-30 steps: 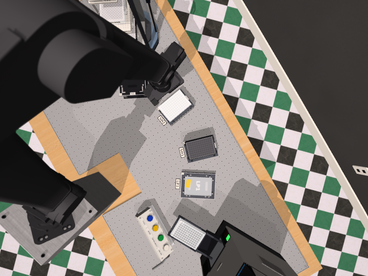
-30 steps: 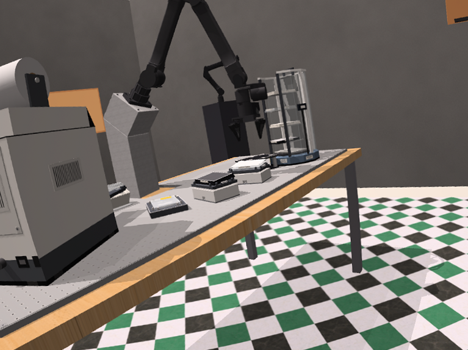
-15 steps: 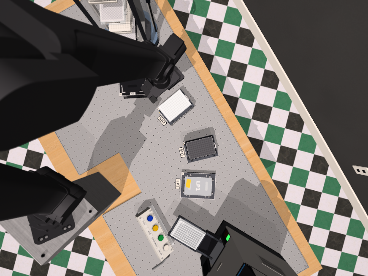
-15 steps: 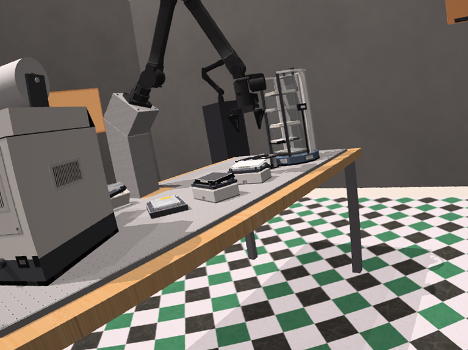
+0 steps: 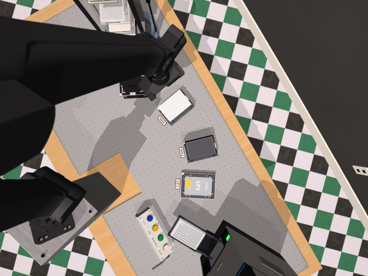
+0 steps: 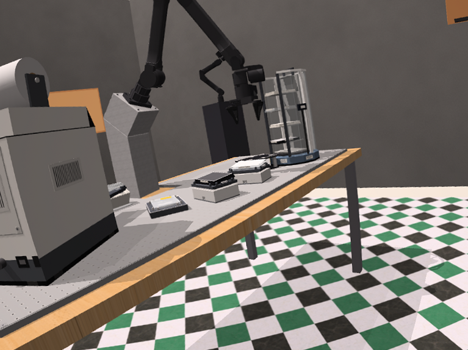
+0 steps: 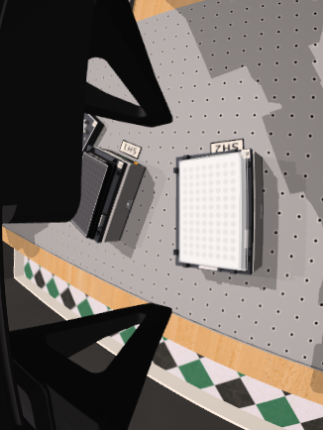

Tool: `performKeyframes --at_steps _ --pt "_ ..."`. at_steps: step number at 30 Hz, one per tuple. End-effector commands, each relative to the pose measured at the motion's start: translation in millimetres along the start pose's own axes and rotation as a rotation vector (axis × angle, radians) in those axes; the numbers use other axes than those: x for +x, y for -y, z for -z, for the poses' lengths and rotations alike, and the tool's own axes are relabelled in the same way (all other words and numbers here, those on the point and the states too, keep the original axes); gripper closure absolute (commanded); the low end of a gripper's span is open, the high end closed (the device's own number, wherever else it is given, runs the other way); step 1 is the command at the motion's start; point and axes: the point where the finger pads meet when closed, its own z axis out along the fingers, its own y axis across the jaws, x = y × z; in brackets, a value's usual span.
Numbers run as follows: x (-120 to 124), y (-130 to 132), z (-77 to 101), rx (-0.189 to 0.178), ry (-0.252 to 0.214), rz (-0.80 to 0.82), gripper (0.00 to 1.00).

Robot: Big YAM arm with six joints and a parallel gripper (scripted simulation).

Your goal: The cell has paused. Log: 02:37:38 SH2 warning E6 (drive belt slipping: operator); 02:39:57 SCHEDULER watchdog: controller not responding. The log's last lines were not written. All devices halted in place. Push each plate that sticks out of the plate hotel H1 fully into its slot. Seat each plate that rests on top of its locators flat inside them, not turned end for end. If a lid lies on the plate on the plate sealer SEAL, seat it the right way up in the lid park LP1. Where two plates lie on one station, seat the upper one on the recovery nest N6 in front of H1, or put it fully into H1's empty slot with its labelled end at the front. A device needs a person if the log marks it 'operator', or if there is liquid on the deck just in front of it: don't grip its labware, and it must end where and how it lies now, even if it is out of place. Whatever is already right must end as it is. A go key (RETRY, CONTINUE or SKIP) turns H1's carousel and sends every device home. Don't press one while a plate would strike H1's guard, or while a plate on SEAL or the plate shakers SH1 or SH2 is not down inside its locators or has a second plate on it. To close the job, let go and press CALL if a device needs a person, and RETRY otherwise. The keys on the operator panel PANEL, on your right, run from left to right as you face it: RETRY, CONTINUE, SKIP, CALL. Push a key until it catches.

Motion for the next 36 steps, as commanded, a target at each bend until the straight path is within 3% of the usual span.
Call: performKeyframes --at_steps 1,4,14,22,36 --pt "-5.6 3.7 18.2 0.011 0.01 -0.009 0.0" --pt "-5.7 4.2 21.1 0.012 0.01 -0.009 0.0" --pt "-8.7 19.5 54.5 0.039 0.018 -0.013 0.0" --pt "-8.4 18.6 69.3 0.035 0.017 -0.013 0.0" --pt "-8.0 20.6 110.9 0.044 0.02 -0.015 0.0"
